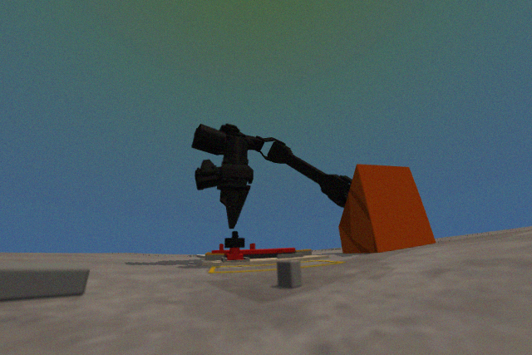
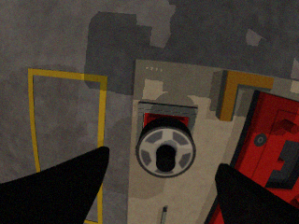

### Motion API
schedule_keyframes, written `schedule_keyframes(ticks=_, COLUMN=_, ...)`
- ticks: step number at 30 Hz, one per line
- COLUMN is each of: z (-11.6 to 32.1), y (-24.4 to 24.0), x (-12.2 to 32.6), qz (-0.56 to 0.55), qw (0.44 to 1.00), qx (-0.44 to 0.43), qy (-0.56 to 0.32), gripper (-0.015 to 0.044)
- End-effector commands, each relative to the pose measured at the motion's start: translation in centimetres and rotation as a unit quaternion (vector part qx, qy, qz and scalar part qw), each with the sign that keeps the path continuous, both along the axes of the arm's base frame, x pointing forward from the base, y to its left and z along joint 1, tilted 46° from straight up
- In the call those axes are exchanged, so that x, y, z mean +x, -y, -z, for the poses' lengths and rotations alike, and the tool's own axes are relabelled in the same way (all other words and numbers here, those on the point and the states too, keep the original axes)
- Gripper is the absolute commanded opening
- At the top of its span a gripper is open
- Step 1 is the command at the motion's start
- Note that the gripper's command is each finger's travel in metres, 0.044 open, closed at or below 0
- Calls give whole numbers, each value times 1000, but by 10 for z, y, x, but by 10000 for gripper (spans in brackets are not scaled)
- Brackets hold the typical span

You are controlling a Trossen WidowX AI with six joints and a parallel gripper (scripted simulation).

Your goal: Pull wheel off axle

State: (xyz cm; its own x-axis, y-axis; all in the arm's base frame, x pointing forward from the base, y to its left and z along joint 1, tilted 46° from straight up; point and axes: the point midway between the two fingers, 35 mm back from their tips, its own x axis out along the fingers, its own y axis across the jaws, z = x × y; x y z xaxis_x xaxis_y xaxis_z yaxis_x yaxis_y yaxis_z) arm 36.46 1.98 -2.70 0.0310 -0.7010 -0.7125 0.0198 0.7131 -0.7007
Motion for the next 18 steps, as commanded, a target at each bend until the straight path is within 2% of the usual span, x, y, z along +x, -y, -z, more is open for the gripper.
schedule_keyframes(ticks=1, z=21, y=23, x=-4, qz=2, qw=1000, qx=-6, qy=-8, gripper=300)
schedule_keyframes(ticks=9, z=23, y=26, x=-5, qz=2, qw=1000, qx=-6, qy=-8, gripper=300)
schedule_keyframes(ticks=13, z=20, y=23, x=-4, qz=3, qw=1000, qx=-3, qy=-6, gripper=195)
schedule_keyframes(ticks=18, z=20, y=23, x=-4, qz=3, qw=1000, qx=-3, qy=-6, gripper=162)
